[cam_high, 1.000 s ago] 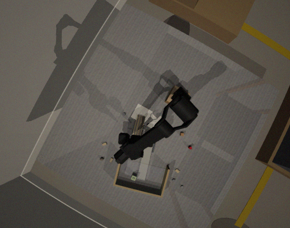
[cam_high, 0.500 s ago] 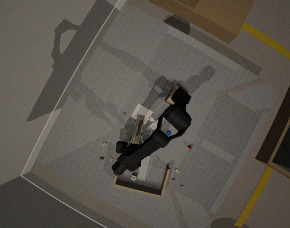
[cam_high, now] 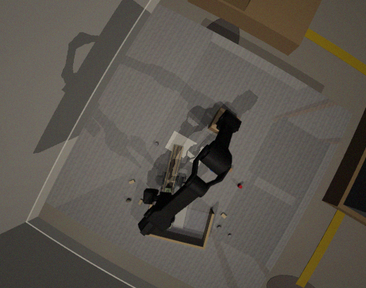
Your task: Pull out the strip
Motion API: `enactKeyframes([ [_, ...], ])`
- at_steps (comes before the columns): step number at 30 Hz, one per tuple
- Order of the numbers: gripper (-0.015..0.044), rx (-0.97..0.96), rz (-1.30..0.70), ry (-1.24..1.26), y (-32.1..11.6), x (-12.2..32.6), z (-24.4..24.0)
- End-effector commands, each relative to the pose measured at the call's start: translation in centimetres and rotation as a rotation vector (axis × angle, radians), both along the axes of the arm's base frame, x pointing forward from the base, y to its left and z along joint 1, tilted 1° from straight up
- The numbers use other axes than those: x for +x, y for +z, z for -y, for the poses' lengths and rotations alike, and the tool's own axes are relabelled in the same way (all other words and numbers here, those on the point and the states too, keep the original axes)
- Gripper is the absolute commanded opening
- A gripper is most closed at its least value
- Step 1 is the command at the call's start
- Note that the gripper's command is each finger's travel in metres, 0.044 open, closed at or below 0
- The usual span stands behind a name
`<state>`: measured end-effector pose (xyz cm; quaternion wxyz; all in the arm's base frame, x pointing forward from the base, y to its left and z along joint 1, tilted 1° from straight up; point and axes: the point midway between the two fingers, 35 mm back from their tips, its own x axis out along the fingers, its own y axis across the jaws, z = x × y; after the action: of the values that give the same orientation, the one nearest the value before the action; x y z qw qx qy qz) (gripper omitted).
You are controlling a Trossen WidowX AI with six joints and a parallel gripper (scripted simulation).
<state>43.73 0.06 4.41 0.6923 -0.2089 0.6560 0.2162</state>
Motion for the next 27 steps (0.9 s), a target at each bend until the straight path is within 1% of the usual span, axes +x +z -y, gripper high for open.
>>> enactKeyframes([
  [1,0.0387,-0.003,-0.002,-0.003,-0.1,0.6,-0.2],
  [6,0.0256,-0.003,-0.002,-0.003,-0.8,0.6,-0.2],
  [7,0.025,-0.003,-0.002,-0.003,-1.0,0.7,-0.2],
  [27,0.025,-0.003,-0.002,-0.003,-4.3,0.8,-0.3],
])
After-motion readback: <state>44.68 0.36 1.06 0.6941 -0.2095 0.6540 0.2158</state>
